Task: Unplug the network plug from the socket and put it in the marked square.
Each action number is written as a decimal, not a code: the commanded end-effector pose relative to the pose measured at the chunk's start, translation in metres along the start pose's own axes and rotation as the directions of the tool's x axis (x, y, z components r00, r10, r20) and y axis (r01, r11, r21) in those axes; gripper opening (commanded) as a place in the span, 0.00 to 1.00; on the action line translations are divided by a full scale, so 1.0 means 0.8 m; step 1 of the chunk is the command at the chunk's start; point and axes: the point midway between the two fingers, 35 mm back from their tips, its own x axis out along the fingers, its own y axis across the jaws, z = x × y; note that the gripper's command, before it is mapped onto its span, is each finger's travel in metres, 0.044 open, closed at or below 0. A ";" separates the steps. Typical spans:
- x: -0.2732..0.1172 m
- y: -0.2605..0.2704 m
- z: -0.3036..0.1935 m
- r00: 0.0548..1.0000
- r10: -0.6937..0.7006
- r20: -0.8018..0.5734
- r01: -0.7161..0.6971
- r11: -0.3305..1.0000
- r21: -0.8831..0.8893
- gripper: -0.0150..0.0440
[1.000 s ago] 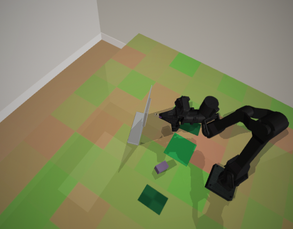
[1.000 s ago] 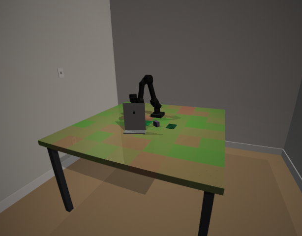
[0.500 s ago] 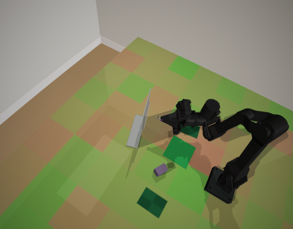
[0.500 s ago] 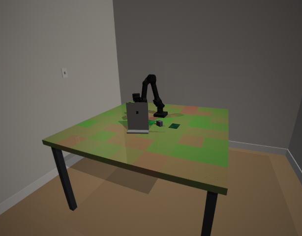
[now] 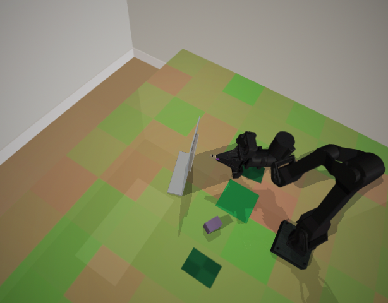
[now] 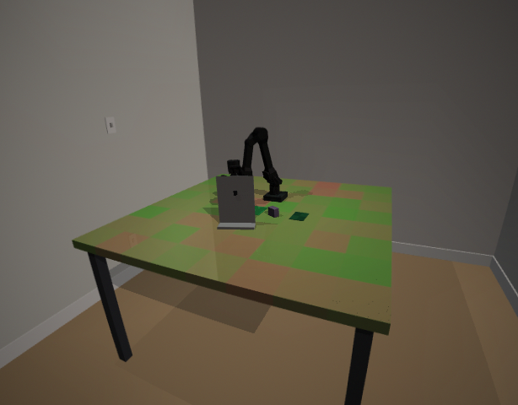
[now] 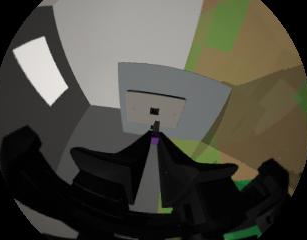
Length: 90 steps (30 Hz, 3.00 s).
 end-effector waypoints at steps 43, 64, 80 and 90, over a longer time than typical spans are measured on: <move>-0.021 0.073 -0.015 0.999 -0.022 0.039 0.021 0.999 0.050 0.25; 0.002 0.034 -0.031 0.931 -0.280 0.233 0.193 0.922 0.337 0.25; -0.018 -0.011 -0.065 0.775 -0.549 0.312 0.371 0.796 0.479 0.25; -0.049 -0.037 -0.089 0.624 -0.700 0.348 0.492 0.698 0.520 0.25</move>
